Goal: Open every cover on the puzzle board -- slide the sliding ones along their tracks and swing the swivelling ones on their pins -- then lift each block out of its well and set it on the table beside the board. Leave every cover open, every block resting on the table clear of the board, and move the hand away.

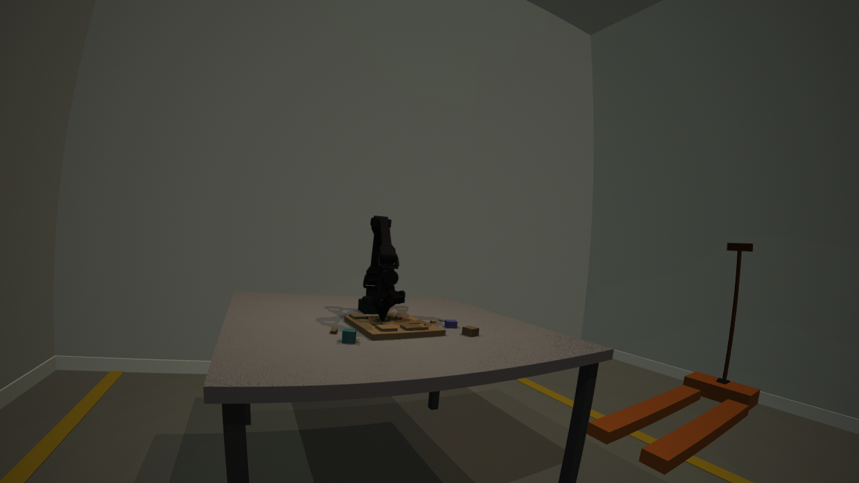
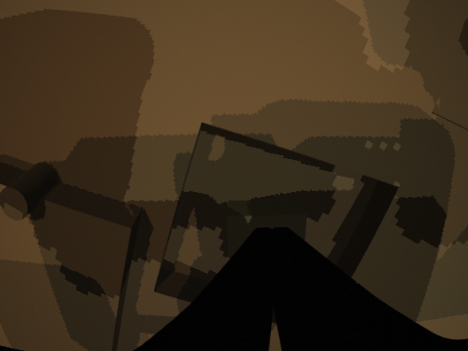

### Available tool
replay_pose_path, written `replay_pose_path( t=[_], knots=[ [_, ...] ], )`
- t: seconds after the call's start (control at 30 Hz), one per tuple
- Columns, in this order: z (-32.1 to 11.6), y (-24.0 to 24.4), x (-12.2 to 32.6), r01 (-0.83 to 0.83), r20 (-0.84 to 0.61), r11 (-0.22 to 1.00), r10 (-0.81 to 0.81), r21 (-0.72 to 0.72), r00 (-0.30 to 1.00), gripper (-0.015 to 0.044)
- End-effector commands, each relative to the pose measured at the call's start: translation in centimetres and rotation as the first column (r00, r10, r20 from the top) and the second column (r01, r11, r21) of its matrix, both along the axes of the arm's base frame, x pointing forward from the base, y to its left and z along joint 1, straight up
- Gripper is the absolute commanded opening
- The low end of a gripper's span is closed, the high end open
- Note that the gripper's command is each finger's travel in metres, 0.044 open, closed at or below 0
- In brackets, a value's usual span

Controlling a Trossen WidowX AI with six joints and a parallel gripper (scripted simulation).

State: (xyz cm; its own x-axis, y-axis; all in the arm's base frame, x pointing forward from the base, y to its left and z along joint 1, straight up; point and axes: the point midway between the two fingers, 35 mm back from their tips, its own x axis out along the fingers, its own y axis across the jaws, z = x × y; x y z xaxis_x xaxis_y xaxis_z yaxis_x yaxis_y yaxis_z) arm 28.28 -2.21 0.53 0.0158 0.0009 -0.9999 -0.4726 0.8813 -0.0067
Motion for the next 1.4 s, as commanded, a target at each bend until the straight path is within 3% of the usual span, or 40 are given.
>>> replay_pose_path(
  t=[0.0,1.37],
  knots=[
    [-0.1,0.1,0.3,0.006,0.006,1.0,-0.006,0.002,1.0,0.0],
    [1.4,0.0,-0.2,-0.003,0.006,1.0,0.003,0.002,1.0,0.0]
  ],
)
